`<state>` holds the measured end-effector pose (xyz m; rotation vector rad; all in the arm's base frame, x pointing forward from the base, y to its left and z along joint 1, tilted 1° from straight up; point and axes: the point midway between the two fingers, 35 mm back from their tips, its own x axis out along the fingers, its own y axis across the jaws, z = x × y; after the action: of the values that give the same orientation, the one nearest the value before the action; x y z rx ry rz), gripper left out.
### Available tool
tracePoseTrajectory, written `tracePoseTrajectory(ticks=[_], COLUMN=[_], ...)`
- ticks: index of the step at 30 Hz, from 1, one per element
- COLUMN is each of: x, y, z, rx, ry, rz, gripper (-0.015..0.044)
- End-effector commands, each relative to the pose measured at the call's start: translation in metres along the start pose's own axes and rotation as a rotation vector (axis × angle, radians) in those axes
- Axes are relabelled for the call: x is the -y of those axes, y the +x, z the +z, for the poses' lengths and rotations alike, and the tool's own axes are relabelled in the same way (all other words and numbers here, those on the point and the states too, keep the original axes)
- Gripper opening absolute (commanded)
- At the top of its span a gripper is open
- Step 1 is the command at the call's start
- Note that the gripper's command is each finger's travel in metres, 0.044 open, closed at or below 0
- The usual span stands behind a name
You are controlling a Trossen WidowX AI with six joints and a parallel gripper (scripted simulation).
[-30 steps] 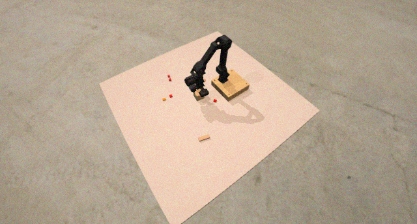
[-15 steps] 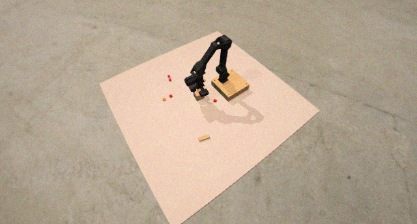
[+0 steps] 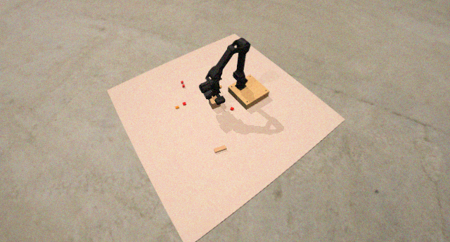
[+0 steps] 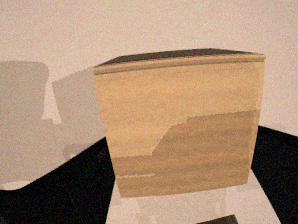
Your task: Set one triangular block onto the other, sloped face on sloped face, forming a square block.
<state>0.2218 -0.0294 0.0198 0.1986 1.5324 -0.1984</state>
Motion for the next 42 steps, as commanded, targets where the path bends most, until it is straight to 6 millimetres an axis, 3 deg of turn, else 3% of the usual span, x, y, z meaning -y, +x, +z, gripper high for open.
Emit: tracePoseTrajectory(ticks=[1, 10, 12, 17, 19, 42], x=[0.0, 0.0, 0.0, -0.001, 0.0, 0.0], y=[0.0, -0.002, -0.018, -0.09, -0.108, -0.103], z=[0.0, 0.001, 0.004, 0.004, 0.001, 0.003], rx=[0.0, 0.0, 0.001, 0.001, 0.001, 0.01], ry=[0.0, 0.0, 0.0, 0.0, 0.0, 0.0], rz=[0.0, 0.0, 0.0, -0.001, -0.001, 0.0], gripper=[0.044, 0.044, 0.044, 0.044, 0.044, 0.044])
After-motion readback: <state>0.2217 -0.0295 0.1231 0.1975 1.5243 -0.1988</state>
